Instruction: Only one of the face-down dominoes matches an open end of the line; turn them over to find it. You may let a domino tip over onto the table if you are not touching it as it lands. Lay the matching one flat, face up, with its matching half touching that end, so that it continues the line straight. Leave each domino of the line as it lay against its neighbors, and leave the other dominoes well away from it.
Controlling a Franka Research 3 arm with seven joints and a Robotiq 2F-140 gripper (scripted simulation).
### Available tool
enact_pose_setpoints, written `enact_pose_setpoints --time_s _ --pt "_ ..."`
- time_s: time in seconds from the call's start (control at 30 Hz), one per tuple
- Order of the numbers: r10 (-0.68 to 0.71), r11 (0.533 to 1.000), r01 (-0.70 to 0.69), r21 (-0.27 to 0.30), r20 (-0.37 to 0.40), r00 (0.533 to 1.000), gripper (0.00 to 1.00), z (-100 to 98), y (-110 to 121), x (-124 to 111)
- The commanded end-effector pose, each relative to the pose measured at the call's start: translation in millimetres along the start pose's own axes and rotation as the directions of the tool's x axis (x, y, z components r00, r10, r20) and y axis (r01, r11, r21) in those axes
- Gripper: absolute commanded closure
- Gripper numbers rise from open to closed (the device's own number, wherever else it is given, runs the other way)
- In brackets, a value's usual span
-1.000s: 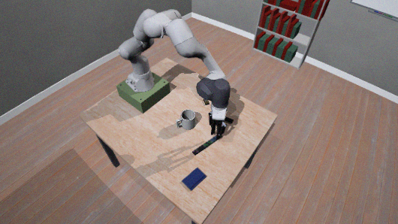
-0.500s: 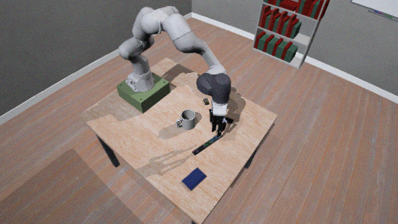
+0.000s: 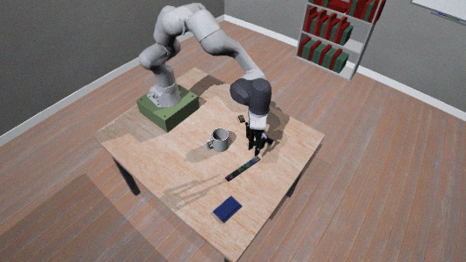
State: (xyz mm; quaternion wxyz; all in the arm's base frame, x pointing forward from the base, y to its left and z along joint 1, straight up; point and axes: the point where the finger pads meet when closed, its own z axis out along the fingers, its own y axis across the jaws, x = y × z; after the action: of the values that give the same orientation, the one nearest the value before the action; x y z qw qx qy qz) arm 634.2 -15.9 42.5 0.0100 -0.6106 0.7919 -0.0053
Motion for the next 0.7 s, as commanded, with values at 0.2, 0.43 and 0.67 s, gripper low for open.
enact_pose_setpoints --time_s 0.2,0.43,0.67 --pt "0.004 1.0 -0.004 -0.014 -0.005 1.0 0.66 -10.9 4.6 1.6" --pt "0.004 1.0 -0.004 -0.014 -0.005 1.0 0.66 -13.5 4.6 1.6" --pt "0.004 1.0 -0.004 -0.014 -0.005 1.0 0.66 -13.5 4.6 1.6"
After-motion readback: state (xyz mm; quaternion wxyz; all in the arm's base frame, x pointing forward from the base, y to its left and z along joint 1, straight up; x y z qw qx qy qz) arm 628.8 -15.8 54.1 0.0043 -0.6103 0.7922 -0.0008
